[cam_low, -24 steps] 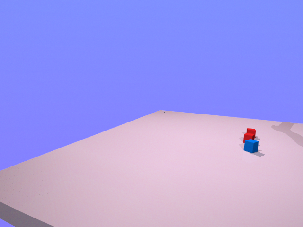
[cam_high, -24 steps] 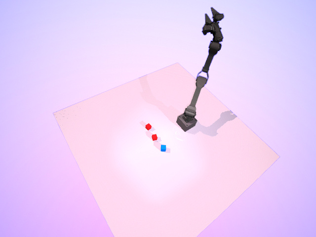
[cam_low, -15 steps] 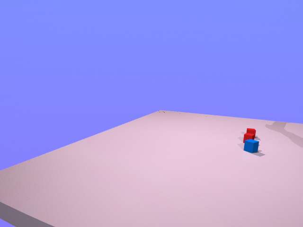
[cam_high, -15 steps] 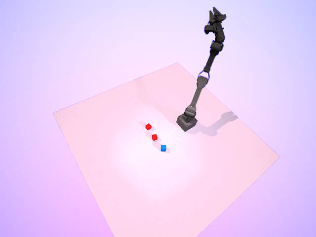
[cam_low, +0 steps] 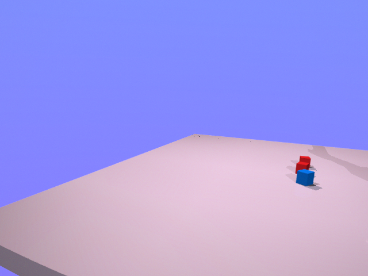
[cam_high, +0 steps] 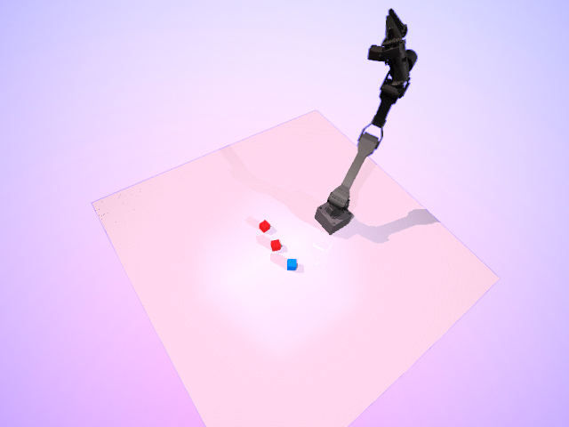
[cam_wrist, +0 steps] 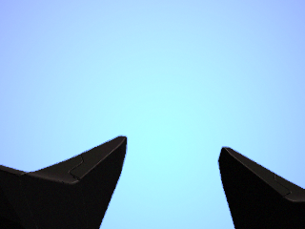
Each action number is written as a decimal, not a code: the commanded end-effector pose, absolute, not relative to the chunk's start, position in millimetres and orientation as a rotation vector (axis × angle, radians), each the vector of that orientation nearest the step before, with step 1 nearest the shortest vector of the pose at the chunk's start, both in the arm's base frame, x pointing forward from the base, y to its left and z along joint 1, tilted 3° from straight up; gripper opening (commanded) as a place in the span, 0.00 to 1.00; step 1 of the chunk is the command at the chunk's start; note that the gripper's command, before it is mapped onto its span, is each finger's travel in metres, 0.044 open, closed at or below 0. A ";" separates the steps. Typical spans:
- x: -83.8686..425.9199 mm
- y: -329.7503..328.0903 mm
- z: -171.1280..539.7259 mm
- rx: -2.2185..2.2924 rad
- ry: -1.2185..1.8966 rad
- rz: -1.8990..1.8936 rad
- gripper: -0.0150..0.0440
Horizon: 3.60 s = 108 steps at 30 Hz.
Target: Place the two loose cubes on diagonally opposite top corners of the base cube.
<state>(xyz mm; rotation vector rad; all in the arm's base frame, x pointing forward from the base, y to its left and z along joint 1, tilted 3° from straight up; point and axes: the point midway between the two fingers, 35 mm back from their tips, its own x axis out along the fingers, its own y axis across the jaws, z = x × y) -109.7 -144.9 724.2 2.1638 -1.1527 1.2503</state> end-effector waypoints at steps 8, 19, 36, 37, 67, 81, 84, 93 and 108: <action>30.2 -61.9 725.3 1.911 -0.923 0.788 0.70; 185.8 -19.2 664.6 1.657 -0.629 0.334 0.70; 355.7 -40.0 475.3 1.334 -0.083 -0.277 0.70; 361.4 -43.3 462.0 1.318 -0.048 -0.309 0.70; 300.6 -123.3 104.6 1.134 1.169 -1.034 0.70; 287.3 -120.6 28.4 1.145 1.262 -1.063 0.70; 287.1 -120.5 26.7 1.145 1.262 -1.063 0.70; 287.6 -120.0 11.7 1.146 1.262 -1.063 0.70; 288.7 -119.4 -10.5 1.146 1.262 -1.063 0.70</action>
